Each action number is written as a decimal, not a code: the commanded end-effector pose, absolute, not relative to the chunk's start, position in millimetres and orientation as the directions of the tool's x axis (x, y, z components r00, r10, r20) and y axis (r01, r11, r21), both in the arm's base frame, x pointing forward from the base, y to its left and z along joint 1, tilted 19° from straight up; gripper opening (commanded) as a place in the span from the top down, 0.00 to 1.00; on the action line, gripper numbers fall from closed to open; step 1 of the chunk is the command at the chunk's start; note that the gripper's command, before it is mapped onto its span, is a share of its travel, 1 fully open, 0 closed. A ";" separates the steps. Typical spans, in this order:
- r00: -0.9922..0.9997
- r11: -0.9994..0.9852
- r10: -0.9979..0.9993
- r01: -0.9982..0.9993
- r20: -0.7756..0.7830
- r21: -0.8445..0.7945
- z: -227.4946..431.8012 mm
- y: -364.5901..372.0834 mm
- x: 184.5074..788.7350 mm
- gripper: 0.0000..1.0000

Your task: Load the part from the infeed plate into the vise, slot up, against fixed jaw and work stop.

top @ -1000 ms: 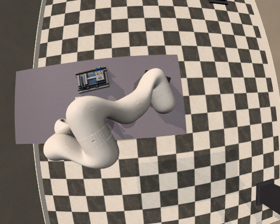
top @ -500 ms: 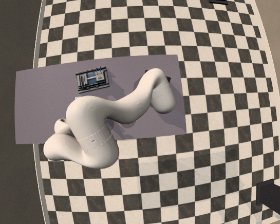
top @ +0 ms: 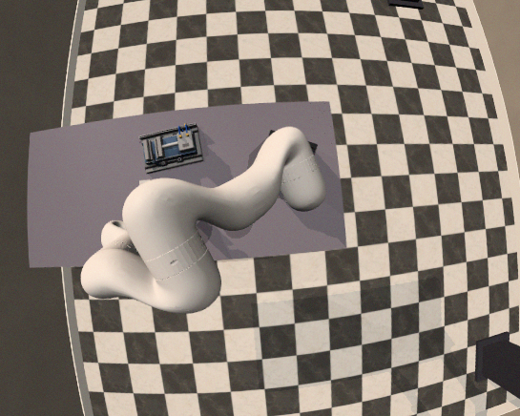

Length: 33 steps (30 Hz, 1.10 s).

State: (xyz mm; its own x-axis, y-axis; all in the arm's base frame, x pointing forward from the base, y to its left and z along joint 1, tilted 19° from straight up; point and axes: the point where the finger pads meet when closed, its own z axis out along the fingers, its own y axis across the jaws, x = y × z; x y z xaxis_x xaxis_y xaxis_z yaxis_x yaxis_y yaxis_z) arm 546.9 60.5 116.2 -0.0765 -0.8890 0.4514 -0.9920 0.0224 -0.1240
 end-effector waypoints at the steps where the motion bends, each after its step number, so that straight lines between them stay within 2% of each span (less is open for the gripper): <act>1: -0.078 0.023 -0.889 -0.992 0.451 -0.126 116.7 60.7 547.7 1.00; 33: -0.078 0.023 -0.889 -0.992 0.451 -0.126 110.0 64.9 549.5 1.00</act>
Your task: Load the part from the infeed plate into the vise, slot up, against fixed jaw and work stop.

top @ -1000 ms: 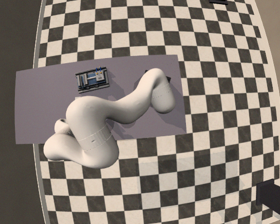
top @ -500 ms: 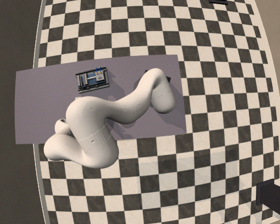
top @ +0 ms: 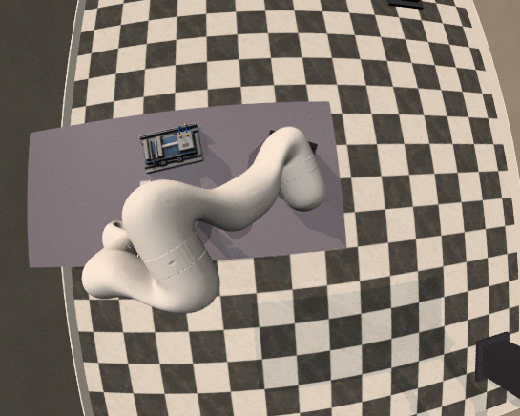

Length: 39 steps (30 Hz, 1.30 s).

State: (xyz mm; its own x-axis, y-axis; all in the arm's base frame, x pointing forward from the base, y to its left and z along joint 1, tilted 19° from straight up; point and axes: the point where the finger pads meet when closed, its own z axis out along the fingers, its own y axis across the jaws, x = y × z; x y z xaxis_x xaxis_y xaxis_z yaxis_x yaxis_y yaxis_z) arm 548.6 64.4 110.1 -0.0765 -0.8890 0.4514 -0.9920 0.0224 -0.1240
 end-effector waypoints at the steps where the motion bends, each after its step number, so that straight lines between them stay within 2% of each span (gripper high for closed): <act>1: -0.078 0.023 -0.889 -0.992 0.451 -0.126 109.7 65.2 549.6 1.00; 39: -0.078 0.023 -0.889 -0.992 0.451 -0.126 99.5 71.6 552.4 1.00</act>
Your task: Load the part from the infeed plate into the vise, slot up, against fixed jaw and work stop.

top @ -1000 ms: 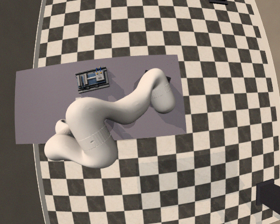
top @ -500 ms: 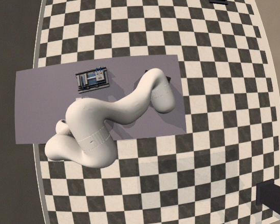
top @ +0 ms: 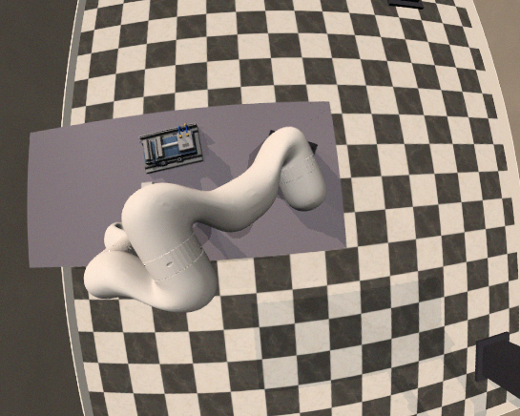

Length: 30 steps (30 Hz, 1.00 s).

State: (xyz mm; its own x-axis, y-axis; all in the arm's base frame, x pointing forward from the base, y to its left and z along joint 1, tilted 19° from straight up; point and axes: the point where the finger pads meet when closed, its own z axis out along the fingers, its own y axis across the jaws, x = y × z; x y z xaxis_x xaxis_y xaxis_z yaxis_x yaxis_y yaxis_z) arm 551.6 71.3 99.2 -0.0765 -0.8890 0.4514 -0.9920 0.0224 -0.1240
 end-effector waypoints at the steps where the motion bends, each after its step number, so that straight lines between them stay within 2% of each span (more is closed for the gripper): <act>1: -0.078 0.023 -0.889 -0.992 0.451 -0.126 99.2 71.8 552.5 1.00; 30: -0.078 0.023 -0.889 -0.992 0.451 -0.126 95.7 74.0 553.4 1.00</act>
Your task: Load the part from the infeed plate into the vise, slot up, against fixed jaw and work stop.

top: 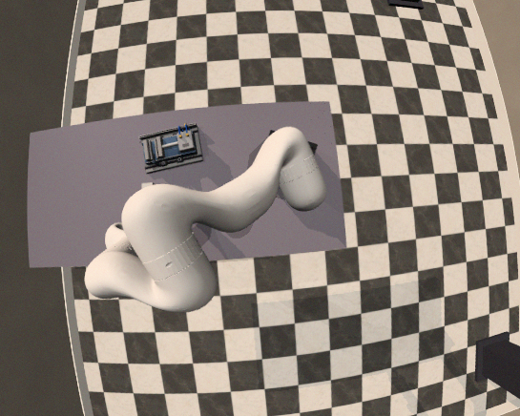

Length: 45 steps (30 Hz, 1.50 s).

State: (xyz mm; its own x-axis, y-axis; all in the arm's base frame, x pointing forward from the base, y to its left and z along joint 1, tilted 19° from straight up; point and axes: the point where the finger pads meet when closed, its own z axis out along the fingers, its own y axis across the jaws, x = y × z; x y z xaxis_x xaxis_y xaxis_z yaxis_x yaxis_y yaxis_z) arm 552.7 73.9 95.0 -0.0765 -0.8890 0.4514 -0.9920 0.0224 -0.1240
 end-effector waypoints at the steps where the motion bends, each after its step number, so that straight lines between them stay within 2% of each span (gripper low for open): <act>1: -0.078 0.023 -0.889 -0.992 0.451 -0.126 95.7 74.0 553.4 1.00; 22: -0.078 0.023 -0.889 -0.992 0.451 -0.126 95.6 74.0 553.5 1.00; 23: -0.078 0.023 -0.889 -0.992 0.451 -0.126 95.6 74.0 553.5 0.11; 45: -0.078 0.023 -0.889 -0.992 0.451 -0.126 95.6 74.0 553.5 0.11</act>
